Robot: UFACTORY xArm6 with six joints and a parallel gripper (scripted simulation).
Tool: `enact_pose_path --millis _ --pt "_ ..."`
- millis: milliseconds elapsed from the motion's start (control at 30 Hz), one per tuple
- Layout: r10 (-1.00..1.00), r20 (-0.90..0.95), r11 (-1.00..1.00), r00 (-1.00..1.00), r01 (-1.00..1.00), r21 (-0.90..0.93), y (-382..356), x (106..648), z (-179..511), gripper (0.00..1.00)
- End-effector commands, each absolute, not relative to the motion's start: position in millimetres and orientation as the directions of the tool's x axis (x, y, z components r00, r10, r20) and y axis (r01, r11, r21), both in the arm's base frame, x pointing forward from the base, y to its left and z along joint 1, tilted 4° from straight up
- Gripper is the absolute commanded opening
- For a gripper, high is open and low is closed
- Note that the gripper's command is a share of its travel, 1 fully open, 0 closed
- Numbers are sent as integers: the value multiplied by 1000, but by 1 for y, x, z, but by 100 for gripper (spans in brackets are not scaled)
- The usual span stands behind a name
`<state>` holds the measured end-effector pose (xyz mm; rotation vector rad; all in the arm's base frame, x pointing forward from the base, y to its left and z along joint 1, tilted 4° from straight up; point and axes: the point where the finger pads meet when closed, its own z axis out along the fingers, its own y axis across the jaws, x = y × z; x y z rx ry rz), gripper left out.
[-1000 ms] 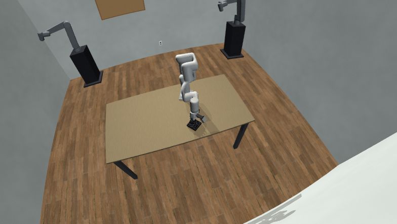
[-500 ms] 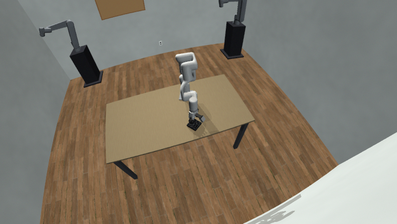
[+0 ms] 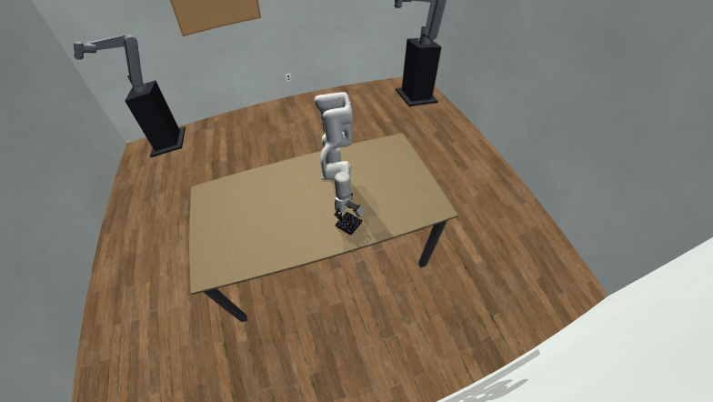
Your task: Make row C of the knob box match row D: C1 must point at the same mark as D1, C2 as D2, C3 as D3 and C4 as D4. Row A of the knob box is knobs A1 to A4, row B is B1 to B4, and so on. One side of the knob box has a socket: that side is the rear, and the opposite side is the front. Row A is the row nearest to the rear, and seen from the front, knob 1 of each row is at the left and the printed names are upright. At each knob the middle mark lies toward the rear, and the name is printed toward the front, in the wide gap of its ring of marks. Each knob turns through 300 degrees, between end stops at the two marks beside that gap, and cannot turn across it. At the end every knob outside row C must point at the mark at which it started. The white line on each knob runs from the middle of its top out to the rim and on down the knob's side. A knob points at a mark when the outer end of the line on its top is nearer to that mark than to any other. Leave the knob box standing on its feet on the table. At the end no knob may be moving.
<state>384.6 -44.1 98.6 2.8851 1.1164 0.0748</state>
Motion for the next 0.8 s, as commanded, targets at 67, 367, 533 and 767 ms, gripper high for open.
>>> enact_pose_path --millis 67,367,533,767 --pt "674 32 -738 738 671 64 -51 377 100 100" --pt "674 31 -738 738 671 64 -54 374 100 100" --pt "674 31 -738 738 671 64 -54 374 100 100" --pt "674 31 -738 738 671 64 -54 374 100 100"
